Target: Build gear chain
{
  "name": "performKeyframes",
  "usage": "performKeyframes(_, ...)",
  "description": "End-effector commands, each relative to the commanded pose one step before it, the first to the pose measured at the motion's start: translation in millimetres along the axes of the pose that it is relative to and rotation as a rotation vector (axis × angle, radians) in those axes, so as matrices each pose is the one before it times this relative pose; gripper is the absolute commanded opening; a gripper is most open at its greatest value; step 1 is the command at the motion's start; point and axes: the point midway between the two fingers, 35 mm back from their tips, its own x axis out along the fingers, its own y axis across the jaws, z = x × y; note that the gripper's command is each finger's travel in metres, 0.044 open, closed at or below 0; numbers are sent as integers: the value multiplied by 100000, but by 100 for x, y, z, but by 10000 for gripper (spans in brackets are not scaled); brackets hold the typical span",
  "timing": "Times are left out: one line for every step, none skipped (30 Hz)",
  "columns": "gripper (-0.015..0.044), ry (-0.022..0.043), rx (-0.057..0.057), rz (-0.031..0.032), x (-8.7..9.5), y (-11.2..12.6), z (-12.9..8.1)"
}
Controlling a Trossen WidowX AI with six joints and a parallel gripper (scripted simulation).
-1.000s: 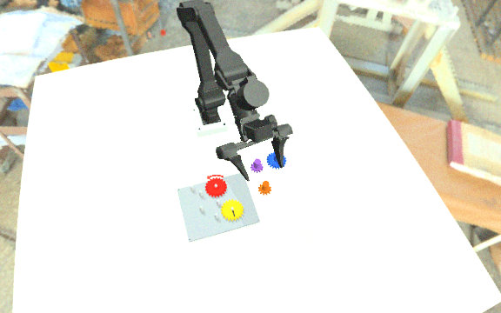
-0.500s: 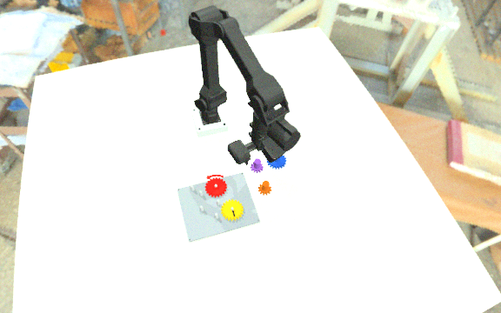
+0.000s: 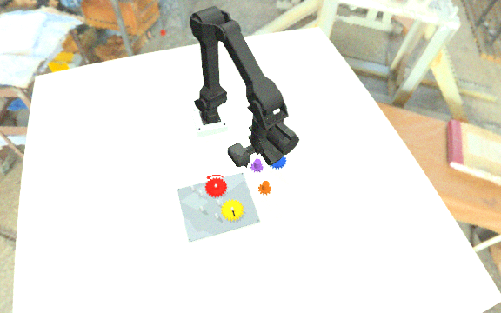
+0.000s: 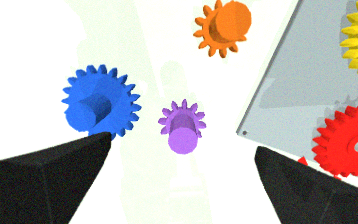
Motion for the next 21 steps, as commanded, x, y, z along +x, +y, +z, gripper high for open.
performKeyframes(440,1339,147,316,844,45,-208)
performKeyframes(440,1,0,0,162,-1,-1)
performKeyframes(440,1,0,0,162,-1,-2)
performKeyframes(440,1,0,0,162,-1,-3)
performKeyframes(440,1,0,0,161,-2,-4)
performKeyframes(440,2,0,0,161,-2,-5)
performKeyframes(440,2,0,0,161,-2,-7)
performKeyframes(440,2,0,0,160,-2,-8)
performKeyframes(440,2,0,0,160,-2,-9)
performKeyframes(440,2,0,0,159,-2,-10)
performKeyframes(440,2,0,0,127,-2,-9)
performKeyframes(440,1,0,0,76,-1,-6)
performKeyframes(440,0,0,0,25,0,-2)
performKeyframes(440,0,0,0,0,0,0)
performKeyframes(440,0,0,0,0,0,0)
performKeyframes(440,0,0,0,0,0,0)
performKeyframes(440,0,0,0,0,0,0)
performKeyframes(440,0,0,0,0,0,0)
performKeyframes(414,0,0,0,0,0,0)
performKeyframes(387,0,0,0,0,0,0)
performKeyframes(361,0,0,0,0,0,0)
